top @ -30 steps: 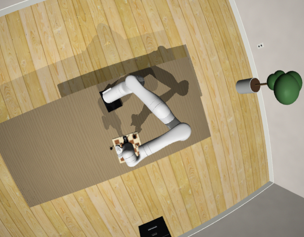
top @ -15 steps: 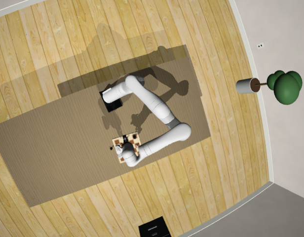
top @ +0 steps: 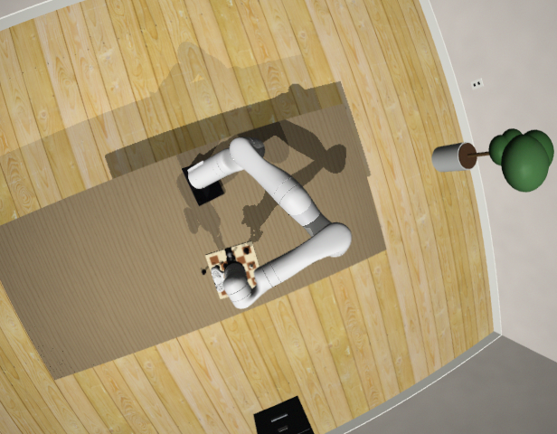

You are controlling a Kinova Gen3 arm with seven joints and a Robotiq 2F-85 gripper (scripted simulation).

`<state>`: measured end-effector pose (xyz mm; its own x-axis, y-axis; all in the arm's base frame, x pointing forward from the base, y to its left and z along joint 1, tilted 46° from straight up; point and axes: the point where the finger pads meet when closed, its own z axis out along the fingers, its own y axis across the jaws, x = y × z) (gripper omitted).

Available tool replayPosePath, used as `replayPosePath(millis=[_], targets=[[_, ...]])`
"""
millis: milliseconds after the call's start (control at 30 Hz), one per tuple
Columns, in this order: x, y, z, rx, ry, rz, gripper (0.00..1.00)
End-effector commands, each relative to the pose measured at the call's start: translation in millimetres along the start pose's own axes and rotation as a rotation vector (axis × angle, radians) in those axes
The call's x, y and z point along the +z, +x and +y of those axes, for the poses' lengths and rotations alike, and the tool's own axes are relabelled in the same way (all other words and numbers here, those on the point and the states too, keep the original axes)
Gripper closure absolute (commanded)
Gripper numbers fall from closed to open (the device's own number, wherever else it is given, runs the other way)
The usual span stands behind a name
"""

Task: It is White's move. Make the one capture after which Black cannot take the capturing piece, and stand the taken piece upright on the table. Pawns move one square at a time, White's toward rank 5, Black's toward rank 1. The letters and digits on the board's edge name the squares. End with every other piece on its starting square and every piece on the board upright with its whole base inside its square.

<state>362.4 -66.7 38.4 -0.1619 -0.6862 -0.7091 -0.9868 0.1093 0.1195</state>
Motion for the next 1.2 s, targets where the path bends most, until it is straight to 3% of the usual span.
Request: replayPosePath(millis=[0, 233, 1167], targets=[[-12.6, 0.8, -3.0, -0.004, 0.013, 0.003, 0.00], [-30.6, 0.8, -2.7, -0.004, 0.013, 0.003, 0.00], [-33.8, 0.7, -2.7, -0.004, 0.013, 0.003, 0.00]])
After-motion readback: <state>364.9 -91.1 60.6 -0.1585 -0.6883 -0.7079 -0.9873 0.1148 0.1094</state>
